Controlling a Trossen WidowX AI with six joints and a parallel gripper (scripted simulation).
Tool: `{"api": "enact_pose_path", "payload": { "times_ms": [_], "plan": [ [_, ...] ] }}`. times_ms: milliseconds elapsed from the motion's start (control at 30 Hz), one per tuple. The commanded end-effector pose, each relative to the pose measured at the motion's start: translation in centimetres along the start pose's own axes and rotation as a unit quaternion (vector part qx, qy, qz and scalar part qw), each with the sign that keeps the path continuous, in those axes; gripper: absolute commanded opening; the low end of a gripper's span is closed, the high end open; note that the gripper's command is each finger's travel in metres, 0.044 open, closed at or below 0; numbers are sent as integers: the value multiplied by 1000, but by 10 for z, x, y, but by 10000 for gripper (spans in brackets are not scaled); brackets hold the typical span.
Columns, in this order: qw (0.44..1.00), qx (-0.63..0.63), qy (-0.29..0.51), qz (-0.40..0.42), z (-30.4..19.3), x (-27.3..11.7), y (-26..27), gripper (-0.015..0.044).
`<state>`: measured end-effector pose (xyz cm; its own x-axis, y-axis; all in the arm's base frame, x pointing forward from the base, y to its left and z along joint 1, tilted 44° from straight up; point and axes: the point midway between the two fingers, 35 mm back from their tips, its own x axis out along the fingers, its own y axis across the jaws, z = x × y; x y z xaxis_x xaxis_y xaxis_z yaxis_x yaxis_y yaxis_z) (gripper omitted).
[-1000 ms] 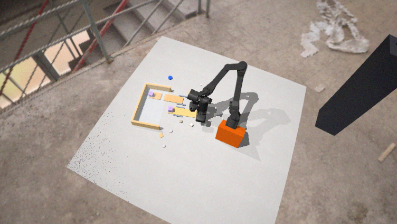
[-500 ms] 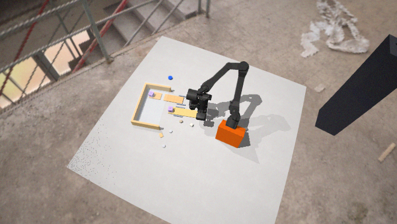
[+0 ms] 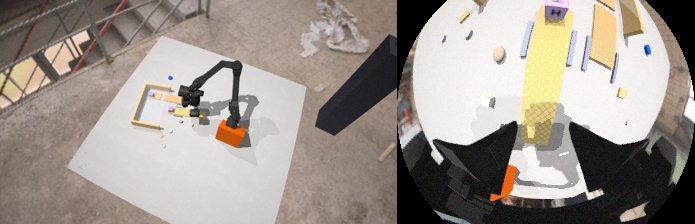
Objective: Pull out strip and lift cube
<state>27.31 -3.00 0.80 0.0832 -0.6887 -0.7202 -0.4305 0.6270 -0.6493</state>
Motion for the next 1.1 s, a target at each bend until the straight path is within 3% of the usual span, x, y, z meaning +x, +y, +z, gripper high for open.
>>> {"api": "enact_pose_path", "payload": {
  "times_ms": [0, 67, 1067],
  "plan": [
    [1000, -8, 3, 3, 15, -1, -1, 394],
    [1000, -7, 3, 3, 23, -2, -3, 440],
    [1000, -5, 0, 3, 147, -17, -17, 440]
  ]
}}
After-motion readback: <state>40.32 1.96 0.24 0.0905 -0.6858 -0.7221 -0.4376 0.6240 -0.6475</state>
